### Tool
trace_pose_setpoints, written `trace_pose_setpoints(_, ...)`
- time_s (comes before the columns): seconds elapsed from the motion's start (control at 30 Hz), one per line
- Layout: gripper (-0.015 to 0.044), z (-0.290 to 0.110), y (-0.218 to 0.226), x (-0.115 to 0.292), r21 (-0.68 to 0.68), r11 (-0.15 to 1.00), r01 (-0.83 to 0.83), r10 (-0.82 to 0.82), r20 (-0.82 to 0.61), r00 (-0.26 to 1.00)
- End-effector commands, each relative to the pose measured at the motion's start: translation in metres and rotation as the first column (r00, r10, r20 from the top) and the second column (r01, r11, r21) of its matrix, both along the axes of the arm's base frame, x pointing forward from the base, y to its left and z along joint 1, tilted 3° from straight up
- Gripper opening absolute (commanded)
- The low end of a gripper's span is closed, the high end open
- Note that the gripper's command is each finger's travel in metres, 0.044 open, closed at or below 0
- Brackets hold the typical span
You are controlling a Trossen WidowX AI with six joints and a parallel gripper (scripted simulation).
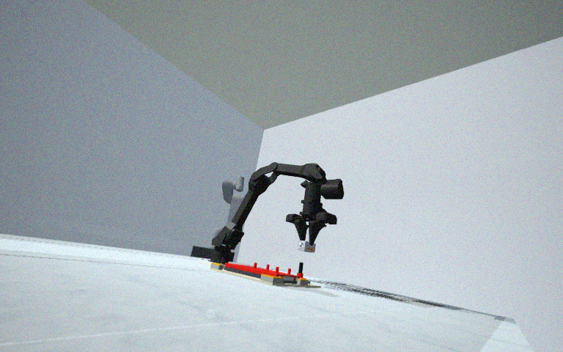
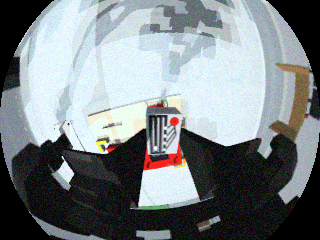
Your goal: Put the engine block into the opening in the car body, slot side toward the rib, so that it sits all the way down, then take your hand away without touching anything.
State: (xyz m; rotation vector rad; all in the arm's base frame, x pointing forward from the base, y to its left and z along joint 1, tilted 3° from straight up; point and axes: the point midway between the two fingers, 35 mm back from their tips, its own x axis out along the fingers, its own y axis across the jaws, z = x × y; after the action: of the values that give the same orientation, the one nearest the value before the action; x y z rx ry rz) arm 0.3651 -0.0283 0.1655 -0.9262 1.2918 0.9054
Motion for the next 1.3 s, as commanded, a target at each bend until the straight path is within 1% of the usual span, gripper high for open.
trace_pose_setpoints(0.0, 0.0000, -0.006, -0.014, -0.003, 0.007, 0.989, 0.148, -0.148, -0.005, 0.989)
trace_pose_setpoints(0.27, 0.0000, -0.017, -0.037, -0.007, 0.020, 0.922, 0.386, -0.386, -0.016, 0.923)
trace_pose_setpoints(0.57, 0.0000, -0.029, -0.063, -0.013, 0.030, 0.783, 0.622, -0.621, -0.031, 0.783)
trace_pose_setpoints(0.93, 0.0000, -0.044, -0.094, -0.025, 0.037, 0.534, 0.845, -0.843, -0.052, 0.535)
trace_pose_setpoints(1.27, 0.0000, -0.057, -0.120, -0.037, 0.038, 0.253, 0.967, -0.964, -0.072, 0.255)
